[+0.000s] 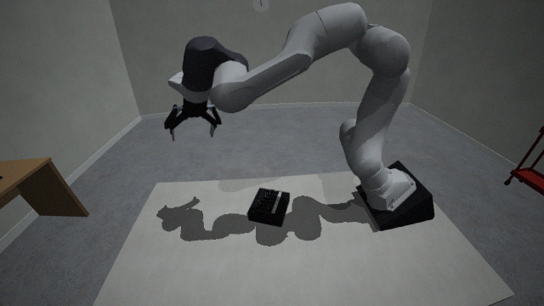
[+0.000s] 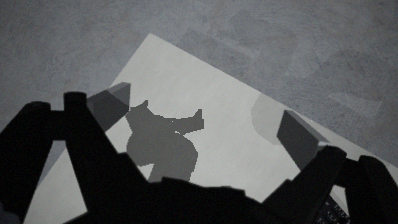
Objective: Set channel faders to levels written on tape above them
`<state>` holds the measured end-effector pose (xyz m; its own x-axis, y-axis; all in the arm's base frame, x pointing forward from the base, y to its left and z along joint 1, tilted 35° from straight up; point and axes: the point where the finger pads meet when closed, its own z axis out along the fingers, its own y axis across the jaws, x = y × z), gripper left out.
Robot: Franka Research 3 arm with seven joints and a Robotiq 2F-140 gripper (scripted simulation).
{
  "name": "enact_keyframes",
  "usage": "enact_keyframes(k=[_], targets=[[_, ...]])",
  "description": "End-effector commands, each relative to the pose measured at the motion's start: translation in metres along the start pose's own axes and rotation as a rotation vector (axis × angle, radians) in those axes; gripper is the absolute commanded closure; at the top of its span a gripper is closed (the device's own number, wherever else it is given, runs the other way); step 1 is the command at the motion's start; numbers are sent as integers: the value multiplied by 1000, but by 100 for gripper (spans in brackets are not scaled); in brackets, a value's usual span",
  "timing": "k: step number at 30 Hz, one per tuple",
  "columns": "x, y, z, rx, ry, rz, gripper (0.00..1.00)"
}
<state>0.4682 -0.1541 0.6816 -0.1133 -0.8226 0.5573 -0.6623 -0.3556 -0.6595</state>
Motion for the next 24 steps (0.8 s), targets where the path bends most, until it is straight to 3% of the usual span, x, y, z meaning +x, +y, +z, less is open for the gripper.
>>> enact_keyframes(k=[1,4,5,11,12,21,22,24], targets=[[-5,22,1,-21,-28,-177,0],[-5,22,1,-21,-28,-177,0],[-16,49,3,-36,-67,-271,0],[-16,49,3,-36,-67,-271,0],[-30,79,6,-45,-115,-373,0],[-30,79,6,-45,-115,-373,0],[-47,108,10,-47,-171,-480,0],[-47,108,10,-47,-171,-480,0]])
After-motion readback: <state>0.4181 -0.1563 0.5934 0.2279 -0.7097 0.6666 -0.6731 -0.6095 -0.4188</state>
